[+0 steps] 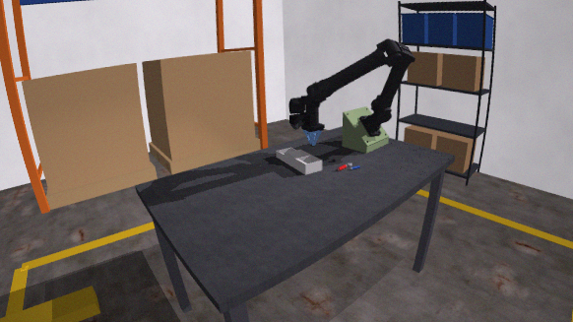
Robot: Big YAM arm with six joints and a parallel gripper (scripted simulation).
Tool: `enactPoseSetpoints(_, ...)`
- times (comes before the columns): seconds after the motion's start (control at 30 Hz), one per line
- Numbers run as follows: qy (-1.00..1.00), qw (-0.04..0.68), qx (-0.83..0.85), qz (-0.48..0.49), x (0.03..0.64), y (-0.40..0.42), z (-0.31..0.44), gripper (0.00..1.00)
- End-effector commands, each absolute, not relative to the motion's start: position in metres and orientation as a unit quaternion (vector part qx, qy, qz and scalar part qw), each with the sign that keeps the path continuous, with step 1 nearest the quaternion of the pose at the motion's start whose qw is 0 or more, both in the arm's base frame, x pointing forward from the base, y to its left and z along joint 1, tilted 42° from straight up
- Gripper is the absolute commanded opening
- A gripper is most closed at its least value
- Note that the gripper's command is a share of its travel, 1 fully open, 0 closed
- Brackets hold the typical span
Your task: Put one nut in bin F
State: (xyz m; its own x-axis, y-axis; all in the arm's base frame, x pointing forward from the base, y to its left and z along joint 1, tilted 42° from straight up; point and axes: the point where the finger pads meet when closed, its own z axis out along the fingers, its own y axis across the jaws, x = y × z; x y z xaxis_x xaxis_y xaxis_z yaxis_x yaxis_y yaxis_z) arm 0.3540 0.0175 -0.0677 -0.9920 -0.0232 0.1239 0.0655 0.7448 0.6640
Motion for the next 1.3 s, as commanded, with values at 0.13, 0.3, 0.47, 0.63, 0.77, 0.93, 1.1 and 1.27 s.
enactPoseSetpoints(0.13,-0.936,0.043,-0.020,-0.348,0.403,0.030,-0.039,0.11)
enactPoseSetpoints(0.3,-0.931,0.016,0.076,-0.355,0.422,0.049,-0.030,0.11)
enactPoseSetpoints(0.47,-0.925,-0.002,0.133,-0.357,0.447,0.067,-0.017,0.11)
enactPoseSetpoints(0.63,-0.915,-0.026,0.193,-0.355,0.454,0.079,-0.014,0.11)
enactPoseSetpoints(0.77,-0.904,-0.043,0.237,-0.353,0.451,0.069,-0.018,0.11)
enactPoseSetpoints(0.93,-0.888,-0.064,0.296,-0.347,0.452,0.068,-0.013,0.11)
enactPoseSetpoints(1.1,-0.867,-0.082,0.353,-0.341,0.452,0.068,-0.013,0.11)
enactPoseSetpoints(1.27,-0.846,-0.099,0.402,-0.335,0.452,0.068,-0.013,0.11)
